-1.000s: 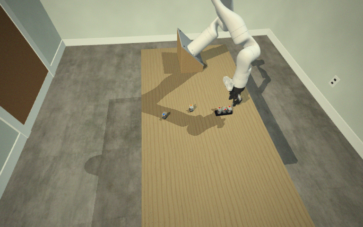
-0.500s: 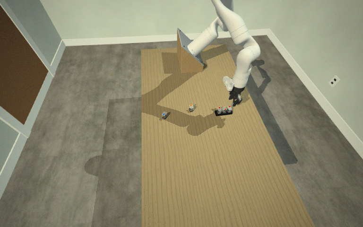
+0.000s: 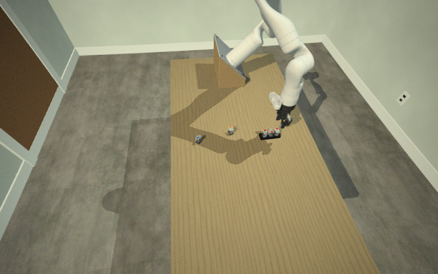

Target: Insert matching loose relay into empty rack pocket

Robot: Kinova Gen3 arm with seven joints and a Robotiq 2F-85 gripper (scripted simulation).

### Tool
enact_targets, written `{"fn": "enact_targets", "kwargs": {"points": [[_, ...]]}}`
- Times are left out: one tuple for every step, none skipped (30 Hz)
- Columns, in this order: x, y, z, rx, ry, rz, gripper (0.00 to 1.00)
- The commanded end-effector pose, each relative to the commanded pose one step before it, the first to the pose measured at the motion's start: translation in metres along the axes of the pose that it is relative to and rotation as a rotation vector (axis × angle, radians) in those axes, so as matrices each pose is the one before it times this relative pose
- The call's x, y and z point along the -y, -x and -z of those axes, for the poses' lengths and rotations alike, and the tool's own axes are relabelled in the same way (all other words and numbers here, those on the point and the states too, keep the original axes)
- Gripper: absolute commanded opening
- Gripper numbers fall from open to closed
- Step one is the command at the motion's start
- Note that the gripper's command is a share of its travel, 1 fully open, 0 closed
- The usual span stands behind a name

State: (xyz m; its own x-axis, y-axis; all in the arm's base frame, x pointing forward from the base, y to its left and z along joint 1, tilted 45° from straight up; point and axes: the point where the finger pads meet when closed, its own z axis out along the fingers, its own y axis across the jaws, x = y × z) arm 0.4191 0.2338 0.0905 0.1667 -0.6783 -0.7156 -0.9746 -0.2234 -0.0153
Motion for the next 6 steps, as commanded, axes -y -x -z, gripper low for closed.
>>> {"fn": "enact_targets", "kwargs": {"points": [[0.00084,-0.00006,0.00301,-0.00198,-0.00056,0.00162,0.53],[0.0,0.0,0.0,0.0,0.0,0.0,0.53],[0.0,0.0,0.0,0.0,0.0,0.0,0.53],[0.0,0.0,0.0,0.0,0.0,0.0,0.53],[0.0,0.0,0.0,0.0,0.0,0.0,0.53],[0.0,0.0,0.0,0.0,0.0,0.0,0.53]]}}
